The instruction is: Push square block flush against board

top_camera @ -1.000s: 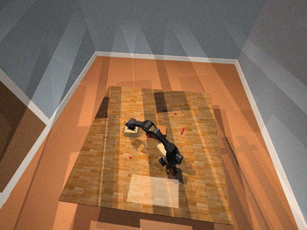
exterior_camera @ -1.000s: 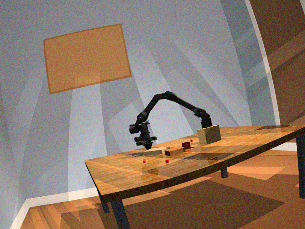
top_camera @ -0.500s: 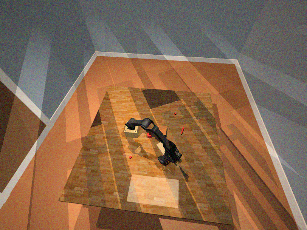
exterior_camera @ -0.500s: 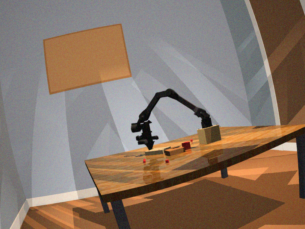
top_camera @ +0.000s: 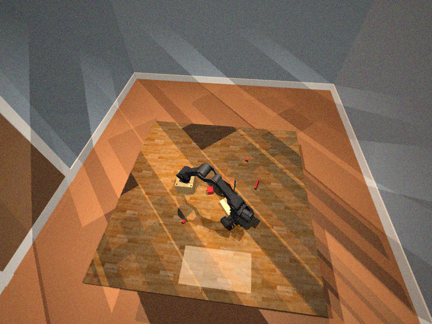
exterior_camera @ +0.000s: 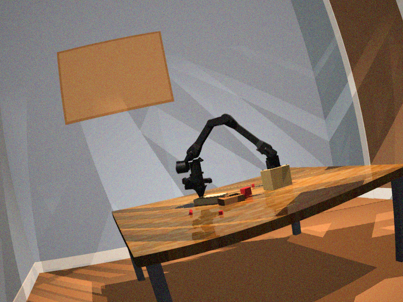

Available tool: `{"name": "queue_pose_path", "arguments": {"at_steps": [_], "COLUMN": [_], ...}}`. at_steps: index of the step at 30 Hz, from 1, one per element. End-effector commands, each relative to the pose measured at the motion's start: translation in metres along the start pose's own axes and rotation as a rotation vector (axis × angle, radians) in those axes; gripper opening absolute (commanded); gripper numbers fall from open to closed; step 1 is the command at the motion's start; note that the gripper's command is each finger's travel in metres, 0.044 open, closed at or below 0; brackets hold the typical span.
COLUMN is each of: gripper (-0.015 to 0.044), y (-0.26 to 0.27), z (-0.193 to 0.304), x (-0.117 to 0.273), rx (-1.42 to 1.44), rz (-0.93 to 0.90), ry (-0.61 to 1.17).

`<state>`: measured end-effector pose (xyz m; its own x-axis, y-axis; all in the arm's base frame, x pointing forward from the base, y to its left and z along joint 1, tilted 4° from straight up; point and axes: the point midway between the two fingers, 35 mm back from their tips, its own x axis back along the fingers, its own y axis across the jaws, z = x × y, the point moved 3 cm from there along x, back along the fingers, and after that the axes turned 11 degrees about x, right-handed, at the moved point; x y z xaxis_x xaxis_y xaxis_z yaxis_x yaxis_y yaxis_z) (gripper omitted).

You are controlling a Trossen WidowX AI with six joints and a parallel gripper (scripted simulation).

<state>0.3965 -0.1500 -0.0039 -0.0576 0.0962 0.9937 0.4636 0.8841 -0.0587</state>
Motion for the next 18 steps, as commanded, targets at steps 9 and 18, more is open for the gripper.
{"name": "queue_pose_path", "arguments": {"at_steps": [9,18], "gripper": [0.0,0.0], "y": [0.007,0.011], "z": [0.025,0.039], "x": [-0.005,-0.005], "rx": [0.006,0.006], "rz": [0.0,0.0], "ry": [0.029,0.03]}}
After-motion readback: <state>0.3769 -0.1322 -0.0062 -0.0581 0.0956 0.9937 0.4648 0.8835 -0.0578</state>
